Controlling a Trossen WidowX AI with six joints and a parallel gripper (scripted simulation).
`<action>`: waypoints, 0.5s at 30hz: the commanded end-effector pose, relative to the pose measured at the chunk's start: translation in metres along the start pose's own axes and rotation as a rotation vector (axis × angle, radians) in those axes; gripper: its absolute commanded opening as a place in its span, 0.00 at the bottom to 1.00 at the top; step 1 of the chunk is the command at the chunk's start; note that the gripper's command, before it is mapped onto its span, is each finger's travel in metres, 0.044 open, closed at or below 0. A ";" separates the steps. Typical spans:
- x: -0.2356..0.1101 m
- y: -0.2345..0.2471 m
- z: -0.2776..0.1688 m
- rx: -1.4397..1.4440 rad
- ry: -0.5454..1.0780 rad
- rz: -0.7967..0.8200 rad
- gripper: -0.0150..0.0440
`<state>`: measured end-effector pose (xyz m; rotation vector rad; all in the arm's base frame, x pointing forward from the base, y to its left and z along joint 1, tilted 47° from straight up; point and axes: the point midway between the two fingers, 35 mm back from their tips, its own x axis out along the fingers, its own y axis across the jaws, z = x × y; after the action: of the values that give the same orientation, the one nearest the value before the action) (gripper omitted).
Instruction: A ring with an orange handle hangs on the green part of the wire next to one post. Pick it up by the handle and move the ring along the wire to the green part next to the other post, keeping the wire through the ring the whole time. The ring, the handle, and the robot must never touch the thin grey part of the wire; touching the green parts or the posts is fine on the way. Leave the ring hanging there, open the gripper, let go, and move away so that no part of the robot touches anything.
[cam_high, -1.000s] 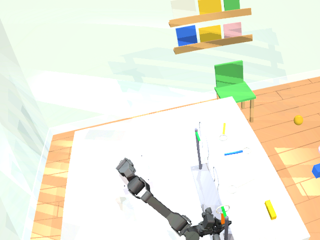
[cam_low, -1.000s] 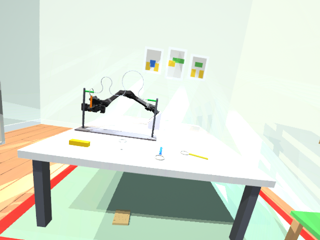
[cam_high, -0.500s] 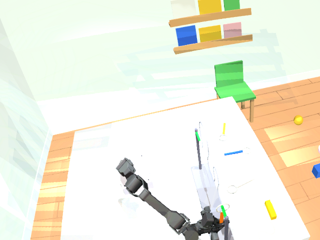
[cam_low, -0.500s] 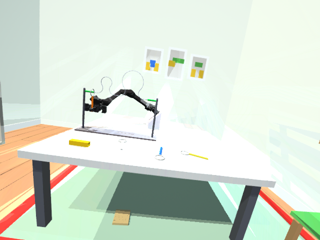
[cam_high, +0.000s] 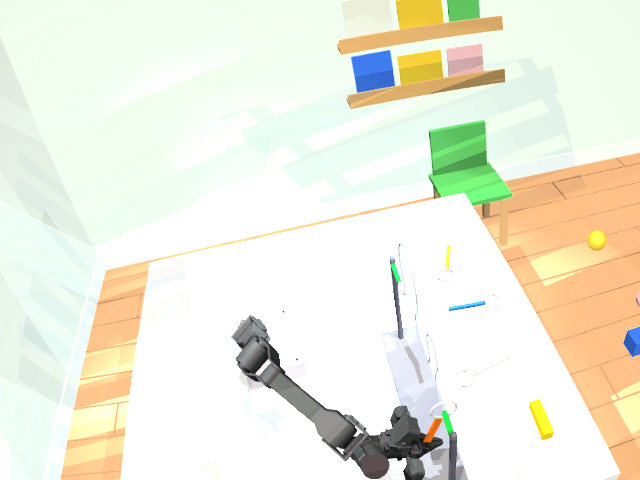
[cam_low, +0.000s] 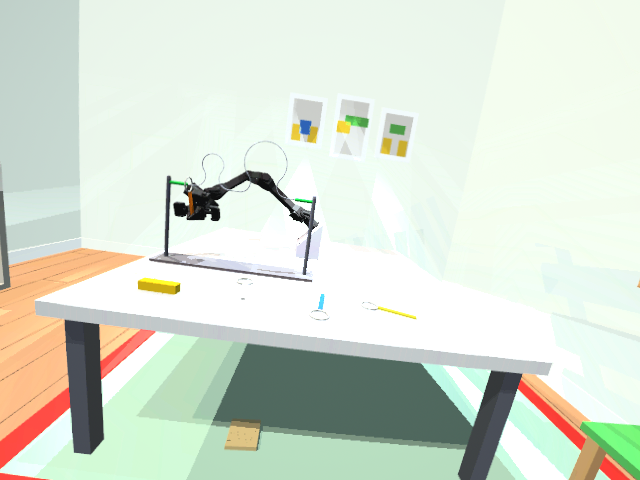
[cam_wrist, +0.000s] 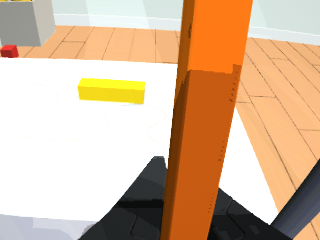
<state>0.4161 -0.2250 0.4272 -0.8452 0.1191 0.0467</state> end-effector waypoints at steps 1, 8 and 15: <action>-0.010 0.006 -0.002 0.004 0.078 0.006 0.00; -0.025 0.018 -0.001 0.036 0.198 0.021 0.00; -0.026 0.032 -0.001 0.096 0.203 0.049 0.00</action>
<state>0.3889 -0.2073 0.4148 -0.7871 0.3090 -0.0065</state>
